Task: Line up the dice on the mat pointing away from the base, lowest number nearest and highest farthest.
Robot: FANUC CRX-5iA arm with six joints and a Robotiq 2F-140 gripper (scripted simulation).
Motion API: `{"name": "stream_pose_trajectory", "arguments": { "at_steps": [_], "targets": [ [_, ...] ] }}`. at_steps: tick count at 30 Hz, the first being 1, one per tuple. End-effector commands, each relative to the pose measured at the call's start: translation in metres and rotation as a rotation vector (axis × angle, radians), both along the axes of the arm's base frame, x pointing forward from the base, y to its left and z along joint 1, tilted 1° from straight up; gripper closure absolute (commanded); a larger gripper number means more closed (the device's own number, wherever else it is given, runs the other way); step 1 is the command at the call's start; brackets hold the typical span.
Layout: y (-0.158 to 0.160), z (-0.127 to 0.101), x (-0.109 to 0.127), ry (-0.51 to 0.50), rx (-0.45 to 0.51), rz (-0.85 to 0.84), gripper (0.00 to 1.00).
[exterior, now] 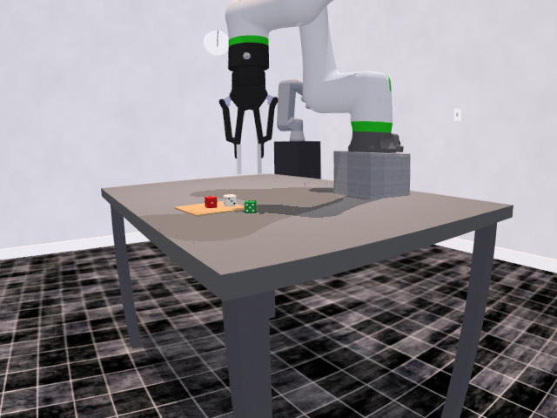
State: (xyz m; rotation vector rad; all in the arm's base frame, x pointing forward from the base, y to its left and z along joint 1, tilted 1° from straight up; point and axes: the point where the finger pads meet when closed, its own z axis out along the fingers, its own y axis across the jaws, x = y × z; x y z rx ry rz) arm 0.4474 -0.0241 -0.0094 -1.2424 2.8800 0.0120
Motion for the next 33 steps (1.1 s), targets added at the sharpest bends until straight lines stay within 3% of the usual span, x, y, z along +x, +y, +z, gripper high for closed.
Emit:
{"name": "stream_pose_trajectory", "arguments": {
  "at_steps": [1,33],
  "targets": [
    [0.000,0.000,0.000,0.000,0.000,0.000,0.75],
    [0.000,-0.011,0.000,0.000,0.000,0.000,0.75]
  ]
}}
